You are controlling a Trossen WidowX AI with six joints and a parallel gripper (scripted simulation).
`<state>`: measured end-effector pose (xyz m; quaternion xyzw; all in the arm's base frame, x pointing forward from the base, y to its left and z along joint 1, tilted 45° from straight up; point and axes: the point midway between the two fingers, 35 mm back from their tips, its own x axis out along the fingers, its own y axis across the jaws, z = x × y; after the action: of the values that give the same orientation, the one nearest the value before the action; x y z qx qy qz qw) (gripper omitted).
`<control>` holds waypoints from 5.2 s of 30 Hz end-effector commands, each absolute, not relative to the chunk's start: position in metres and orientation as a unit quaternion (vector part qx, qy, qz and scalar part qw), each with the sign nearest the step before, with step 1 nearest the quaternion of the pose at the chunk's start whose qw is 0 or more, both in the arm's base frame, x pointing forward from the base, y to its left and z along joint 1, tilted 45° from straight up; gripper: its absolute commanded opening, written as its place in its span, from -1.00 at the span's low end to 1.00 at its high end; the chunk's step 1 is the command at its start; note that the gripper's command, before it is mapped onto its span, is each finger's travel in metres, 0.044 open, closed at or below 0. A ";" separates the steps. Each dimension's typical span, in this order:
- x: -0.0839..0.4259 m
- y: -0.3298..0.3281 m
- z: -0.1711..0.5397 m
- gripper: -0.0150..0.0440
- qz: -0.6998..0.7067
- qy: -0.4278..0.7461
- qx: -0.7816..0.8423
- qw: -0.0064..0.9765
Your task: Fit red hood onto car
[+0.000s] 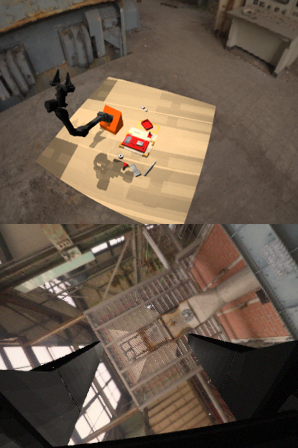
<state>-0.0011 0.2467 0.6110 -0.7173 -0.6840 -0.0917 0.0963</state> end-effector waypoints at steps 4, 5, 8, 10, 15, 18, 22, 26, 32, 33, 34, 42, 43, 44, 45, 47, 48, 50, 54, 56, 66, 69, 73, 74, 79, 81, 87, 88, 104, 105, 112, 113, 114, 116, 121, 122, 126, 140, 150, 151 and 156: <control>0.006 0.252 0.603 1.00 -0.092 -0.675 -0.728 0.080; 0.009 0.254 0.600 1.00 -0.092 -0.671 -0.732 0.074; 0.017 0.265 0.589 1.00 -0.090 -0.660 -0.745 0.048; 0.022 0.276 0.580 1.00 -0.087 -0.652 -0.752 0.026; 0.034 0.296 0.566 1.00 -0.103 -0.639 -0.762 -0.021; 0.046 0.316 0.546 1.00 -0.094 -0.625 -0.772 -0.065; 0.064 0.339 0.519 1.00 -0.079 -0.605 -0.782 -0.124; 0.083 0.358 0.491 1.00 -0.062 -0.585 -0.788 -0.182; 0.115 0.378 0.449 1.00 -0.035 -0.554 -0.789 -0.262; 0.121 0.379 0.444 1.00 -0.031 -0.549 -0.790 -0.271; 0.125 0.381 0.440 1.00 -0.028 -0.546 -0.790 -0.279; 0.162 0.390 0.396 1.00 0.009 -0.513 -0.784 -0.349; 0.169 0.390 0.389 1.00 0.018 -0.506 -0.784 -0.358; 0.176 0.390 0.381 1.00 0.026 -0.500 -0.785 -0.366; 0.181 0.391 0.374 1.00 0.032 -0.495 -0.782 -0.377; 0.192 0.392 0.360 1.00 0.045 -0.487 -0.776 -0.399; 0.197 0.392 0.352 1.00 0.052 -0.482 -0.772 -0.410; 0.207 0.392 0.338 1.00 0.065 -0.474 -0.765 -0.431; 0.227 0.391 0.305 1.00 0.090 -0.461 -0.740 -0.481; 0.238 0.389 0.288 1.00 0.103 -0.456 -0.725 -0.506; 0.281 0.367 0.200 1.00 0.179 -0.435 -0.629 -0.619; 0.292 0.357 0.174 1.00 0.203 -0.431 -0.593 -0.649; 0.304 0.340 0.138 1.00 0.236 -0.430 -0.539 -0.685; 0.307 0.336 0.130 1.00 0.245 -0.430 -0.524 -0.693; 0.318 0.310 0.087 1.00 0.285 -0.434 -0.449 -0.728; 0.322 0.298 0.071 1.00 0.301 -0.437 -0.416 -0.738; 0.327 0.260 0.023 1.00 0.346 -0.452 -0.313 -0.760; 0.327 0.253 0.016 1.00 0.353 -0.456 -0.295 -0.762; 0.302 0.137 -0.088 1.00 0.438 -0.543 0.009 -0.716; 0.299 0.130 -0.093 1.00 0.441 -0.550 0.027 -0.709; 0.287 0.112 -0.104 1.00 0.446 -0.567 0.072 -0.688; 0.286 0.112 -0.104 1.00 0.446 -0.567 0.072 -0.688; 0.286 0.112 -0.104 1.00 0.446 -0.567 0.072 -0.688; 0.286 0.111 -0.104 1.00 0.446 -0.567 0.072 -0.688; 0.286 0.110 -0.106 1.00 0.446 -0.567 0.072 -0.688; 0.286 0.109 -0.106 1.00 0.446 -0.567 0.072 -0.688; 0.286 0.108 -0.108 1.00 0.446 -0.567 0.072 -0.688; 0.286 0.102 -0.114 1.00 0.446 -0.567 0.072 -0.688; 0.286 0.099 -0.118 1.00 0.446 -0.567 0.072 -0.688; 0.286 0.098 -0.118 1.00 0.446 -0.567 0.072 -0.688; 0.286 0.096 -0.120 1.00 0.446 -0.567 0.072 -0.688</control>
<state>0.2860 0.0979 -0.1192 0.0684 -0.5682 0.4471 -0.6874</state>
